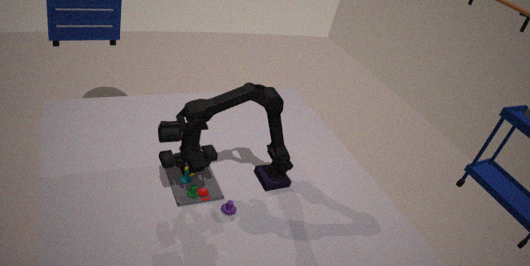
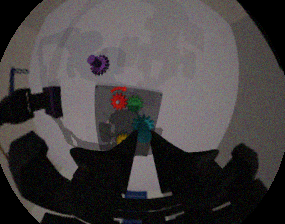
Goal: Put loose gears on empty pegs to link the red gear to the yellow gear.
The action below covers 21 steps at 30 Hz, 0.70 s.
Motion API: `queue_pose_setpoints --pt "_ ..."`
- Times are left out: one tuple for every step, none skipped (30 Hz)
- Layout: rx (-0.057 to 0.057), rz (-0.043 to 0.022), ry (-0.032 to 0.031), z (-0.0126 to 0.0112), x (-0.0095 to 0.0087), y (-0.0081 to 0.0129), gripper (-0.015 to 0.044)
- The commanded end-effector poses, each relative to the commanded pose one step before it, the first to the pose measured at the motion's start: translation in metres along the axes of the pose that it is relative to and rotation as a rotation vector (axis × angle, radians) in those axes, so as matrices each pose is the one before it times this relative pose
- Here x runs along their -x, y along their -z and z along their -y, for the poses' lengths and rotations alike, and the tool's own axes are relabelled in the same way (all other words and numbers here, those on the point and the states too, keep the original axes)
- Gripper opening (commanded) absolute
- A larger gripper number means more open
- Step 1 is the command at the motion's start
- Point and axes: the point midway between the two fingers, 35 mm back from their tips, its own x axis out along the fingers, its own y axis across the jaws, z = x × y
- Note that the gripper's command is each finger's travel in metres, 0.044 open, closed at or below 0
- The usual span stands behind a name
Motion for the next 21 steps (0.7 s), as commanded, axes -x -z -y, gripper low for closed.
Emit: queue_pose_setpoints --pt "0.0700 -0.00396 -0.00321 -0.00070 -0.00622 0.00082 0.0000" --pt "0.0104 -0.00001 -0.00001 -0.00001 -0.00150 0.00010 0.0000" --pt "0.0068 -0.00001 0.00000 0.00001 -0.00152 0.00011 0.0000" --pt "0.0031 -0.00001 0.00000 0.00004 -0.00150 0.00010 0.0000" --pt "-0.0005 -0.00001 0.00000 0.00006 -0.00145 0.00008 0.0000" --pt "-0.0034 0.00000 0.00000 0.00007 -0.00126 0.00006 0.0000" --pt "-0.0056 0.00000 0.00000 0.00007 -0.00114 0.00003 0.0000" --pt "-0.0079 0.00000 0.00001 0.00008 -0.00114 0.00001 0.0000" --pt "-0.0107 0.00000 0.00001 0.00008 -0.00122 -0.00001 0.0000" --pt "-0.0123 0.00000 0.00001 0.00007 -0.00117 -0.00003 0.0000" --pt "-0.0143 0.00000 0.00001 0.00006 -0.00119 -0.00004 0.0000" --pt "-0.0168 0.00000 0.00001 0.00005 -0.00126 -0.00006 0.0000" --pt "-0.0196 0.00001 0.00000 0.00003 -0.00136 -0.00008 0.0000" --pt "-0.0223 0.00001 0.00000 0.00001 -0.00146 -0.00009 0.0000" --pt "-0.0244 0.00001 0.00000 -0.00002 -0.00152 -0.00009 0.0000" --pt "-0.0256 0.00001 0.00000 -0.00004 -0.00155 -0.00008 0.0000" --pt "-0.0261 0.00000 0.00000 -0.00007 -0.00156 -0.00006 0.0000" --pt "-0.0261 0.00000 0.00000 -0.00008 -0.00156 -0.00004 0.0000" --pt "-0.0257 0.00000 0.00000 -0.00009 -0.00156 -0.00002 0.0000" --pt "-0.0249 0.00000 0.00000 -0.00010 -0.00155 0.00001 0.0000" --pt "-0.0237 0.00000 0.00000 -0.00009 -0.00155 0.00004 0.0000"
